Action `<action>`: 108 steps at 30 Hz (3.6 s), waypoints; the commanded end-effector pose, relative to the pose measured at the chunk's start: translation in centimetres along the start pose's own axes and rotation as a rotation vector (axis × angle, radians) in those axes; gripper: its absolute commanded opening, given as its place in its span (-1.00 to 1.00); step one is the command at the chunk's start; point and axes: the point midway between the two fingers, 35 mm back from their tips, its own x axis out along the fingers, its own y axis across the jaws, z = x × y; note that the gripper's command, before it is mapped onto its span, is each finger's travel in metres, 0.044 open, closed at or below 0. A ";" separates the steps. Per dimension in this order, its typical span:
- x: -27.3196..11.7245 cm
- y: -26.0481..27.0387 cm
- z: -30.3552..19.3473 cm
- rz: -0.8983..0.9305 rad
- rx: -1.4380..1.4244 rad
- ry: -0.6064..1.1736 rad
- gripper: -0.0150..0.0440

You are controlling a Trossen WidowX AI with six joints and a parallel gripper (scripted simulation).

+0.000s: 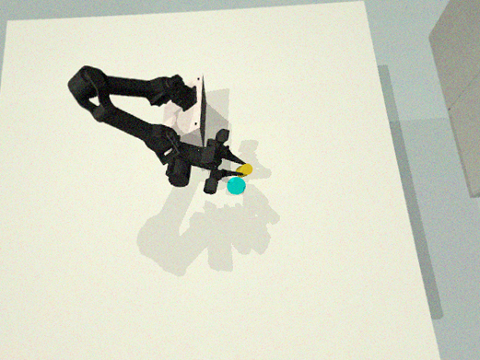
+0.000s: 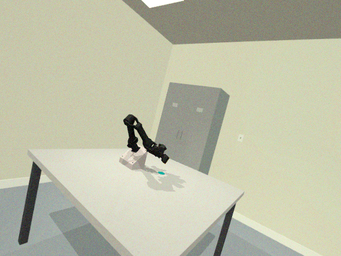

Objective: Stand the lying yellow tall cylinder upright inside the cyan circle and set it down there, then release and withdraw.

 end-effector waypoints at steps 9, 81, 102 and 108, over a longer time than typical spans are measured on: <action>-0.9 0.2 0.3 -0.036 -0.047 -0.087 -0.14; -0.4 -1.0 -7.0 -0.130 -0.154 -0.236 -0.14; 0.4 -1.3 -9.6 -0.125 -0.145 -0.227 -0.14; 0.4 -1.3 -9.6 -0.125 -0.145 -0.227 0.31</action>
